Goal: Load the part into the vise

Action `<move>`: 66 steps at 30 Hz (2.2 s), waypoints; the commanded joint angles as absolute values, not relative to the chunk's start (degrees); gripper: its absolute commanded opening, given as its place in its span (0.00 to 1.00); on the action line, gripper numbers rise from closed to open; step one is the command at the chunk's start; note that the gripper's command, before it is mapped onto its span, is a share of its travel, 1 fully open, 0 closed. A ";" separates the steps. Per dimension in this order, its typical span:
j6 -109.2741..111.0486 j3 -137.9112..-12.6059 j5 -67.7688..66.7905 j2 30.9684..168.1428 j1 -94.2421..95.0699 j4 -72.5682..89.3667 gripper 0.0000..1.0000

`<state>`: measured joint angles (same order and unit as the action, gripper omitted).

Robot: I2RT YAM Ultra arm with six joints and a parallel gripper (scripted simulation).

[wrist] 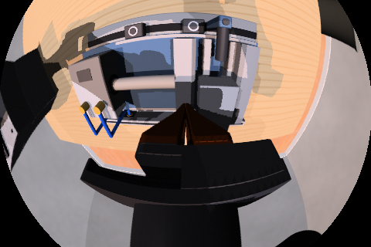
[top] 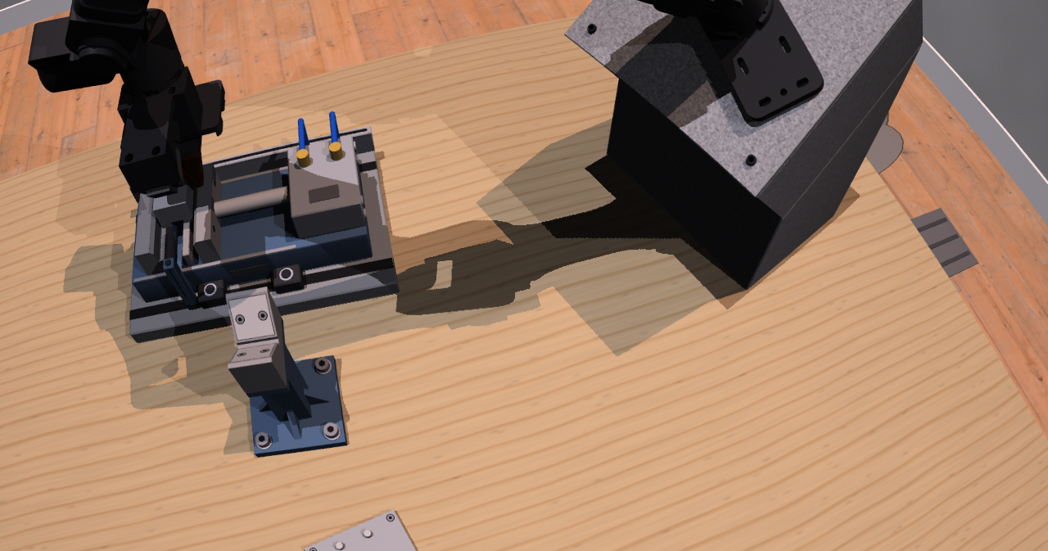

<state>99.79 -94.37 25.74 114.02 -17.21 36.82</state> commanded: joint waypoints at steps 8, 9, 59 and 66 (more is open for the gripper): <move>99.38 -96.93 25.82 113.93 -17.41 37.99 0.00; 99.40 -97.06 25.81 114.26 -17.39 38.06 0.00; 99.19 -101.02 25.86 115.76 -17.20 38.79 0.00; 99.20 -101.16 25.85 115.86 -17.21 38.86 0.00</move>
